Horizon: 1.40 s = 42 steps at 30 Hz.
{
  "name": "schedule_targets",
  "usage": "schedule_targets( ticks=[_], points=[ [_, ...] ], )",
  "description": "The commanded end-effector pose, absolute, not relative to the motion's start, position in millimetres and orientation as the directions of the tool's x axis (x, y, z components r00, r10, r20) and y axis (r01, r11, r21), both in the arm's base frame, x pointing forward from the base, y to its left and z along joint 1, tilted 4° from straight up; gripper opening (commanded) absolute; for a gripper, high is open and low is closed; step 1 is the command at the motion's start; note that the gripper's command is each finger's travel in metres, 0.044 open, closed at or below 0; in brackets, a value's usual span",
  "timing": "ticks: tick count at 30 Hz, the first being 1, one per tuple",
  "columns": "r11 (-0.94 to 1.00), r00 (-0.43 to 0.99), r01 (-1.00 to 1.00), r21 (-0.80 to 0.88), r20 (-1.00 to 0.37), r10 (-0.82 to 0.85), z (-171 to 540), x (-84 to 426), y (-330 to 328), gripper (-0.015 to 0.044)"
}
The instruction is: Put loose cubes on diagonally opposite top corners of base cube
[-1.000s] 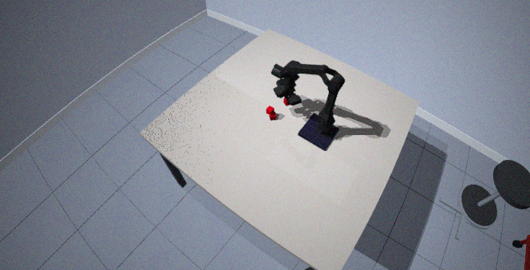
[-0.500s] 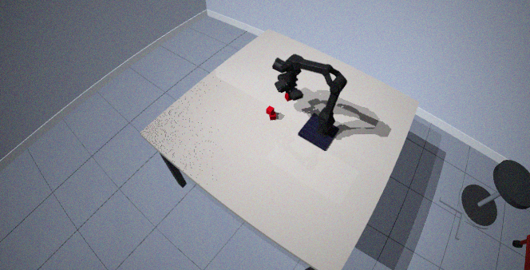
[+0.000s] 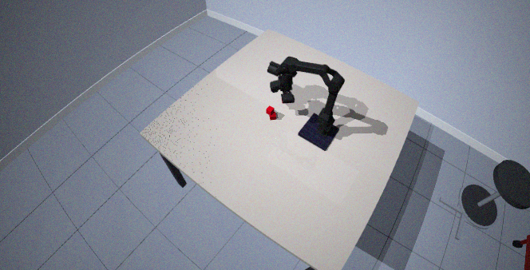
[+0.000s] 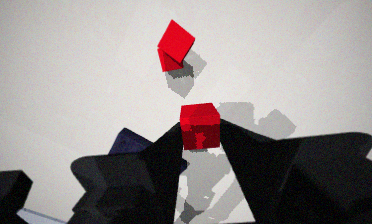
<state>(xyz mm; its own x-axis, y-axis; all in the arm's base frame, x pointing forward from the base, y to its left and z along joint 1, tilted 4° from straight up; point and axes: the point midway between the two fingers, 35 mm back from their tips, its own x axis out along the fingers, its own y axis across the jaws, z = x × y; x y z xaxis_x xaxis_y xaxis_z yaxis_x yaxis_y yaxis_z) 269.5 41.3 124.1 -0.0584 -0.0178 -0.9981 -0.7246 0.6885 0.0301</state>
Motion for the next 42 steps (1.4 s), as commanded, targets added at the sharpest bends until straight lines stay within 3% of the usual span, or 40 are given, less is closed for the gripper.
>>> schedule_targets(
  ticks=[1, 24, 42],
  points=[
    [0.756, -0.053, -0.654, 0.025, -0.999, -0.013, 124, 272, 51, 0.0105],
    [0.994, -0.054, -0.108, -0.003, -0.999, -0.009, 115, 274, 108, 0.0105],
    [0.997, -0.054, -0.082, -0.004, -0.999, -0.009, 84, 271, 108, 0.0105]
  ],
)
